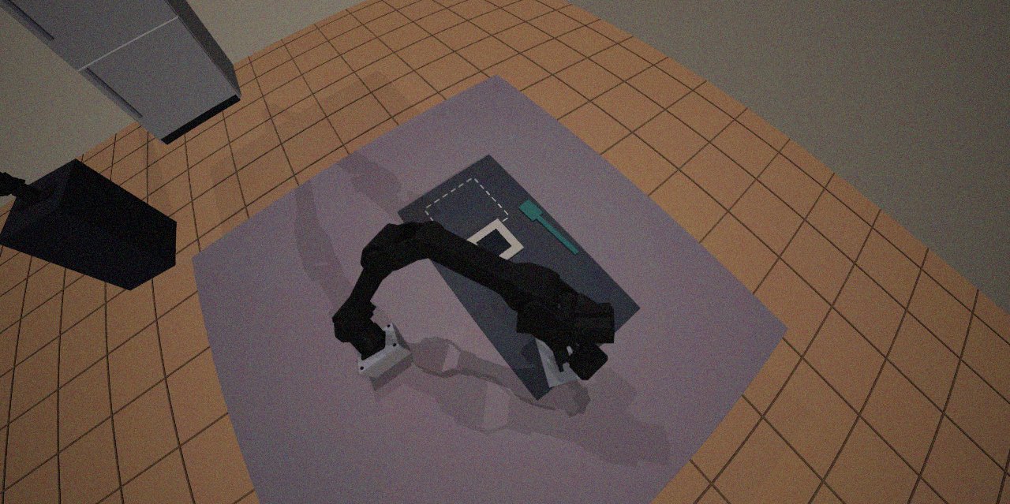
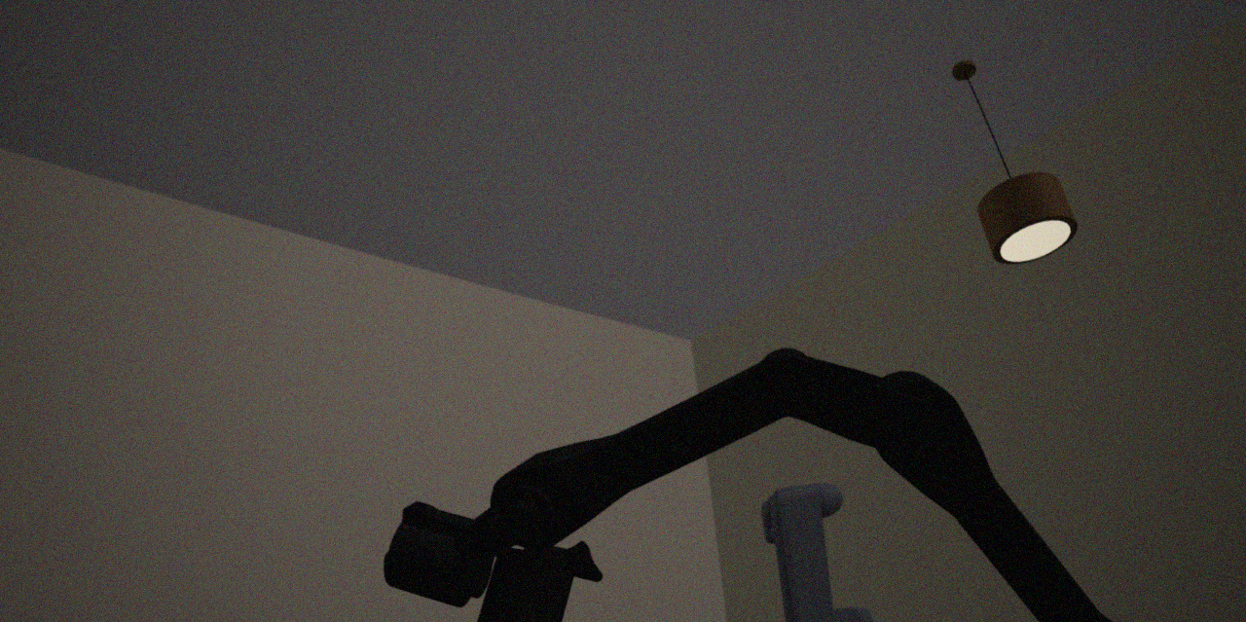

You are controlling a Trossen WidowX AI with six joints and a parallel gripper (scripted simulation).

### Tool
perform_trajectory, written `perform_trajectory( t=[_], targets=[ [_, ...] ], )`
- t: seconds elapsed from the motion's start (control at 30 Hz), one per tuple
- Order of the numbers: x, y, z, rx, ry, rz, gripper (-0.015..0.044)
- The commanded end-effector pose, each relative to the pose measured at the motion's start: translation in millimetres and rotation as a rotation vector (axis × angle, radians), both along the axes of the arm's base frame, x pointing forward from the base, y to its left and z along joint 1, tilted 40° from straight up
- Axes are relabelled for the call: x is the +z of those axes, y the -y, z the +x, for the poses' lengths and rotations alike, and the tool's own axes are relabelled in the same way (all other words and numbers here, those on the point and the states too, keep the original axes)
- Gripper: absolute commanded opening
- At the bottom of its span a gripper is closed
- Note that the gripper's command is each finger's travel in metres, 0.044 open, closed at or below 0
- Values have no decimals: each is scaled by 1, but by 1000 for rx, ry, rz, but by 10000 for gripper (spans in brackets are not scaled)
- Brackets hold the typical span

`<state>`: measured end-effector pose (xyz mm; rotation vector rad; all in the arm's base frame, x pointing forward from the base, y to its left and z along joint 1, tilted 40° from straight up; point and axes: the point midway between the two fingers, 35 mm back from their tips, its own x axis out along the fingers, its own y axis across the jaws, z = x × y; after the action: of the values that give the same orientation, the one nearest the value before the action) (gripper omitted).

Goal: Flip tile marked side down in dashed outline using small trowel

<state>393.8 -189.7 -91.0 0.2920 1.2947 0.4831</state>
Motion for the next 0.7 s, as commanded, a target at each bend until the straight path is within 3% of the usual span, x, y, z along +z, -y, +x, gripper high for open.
perform_trajectory(
  t=[0.0, 0.67],
  targets=[
    [0, 1, 0, -148, -34, 14, 300],
    [-1, -5, -9, -787, -180, 159, 300]
  ],
)
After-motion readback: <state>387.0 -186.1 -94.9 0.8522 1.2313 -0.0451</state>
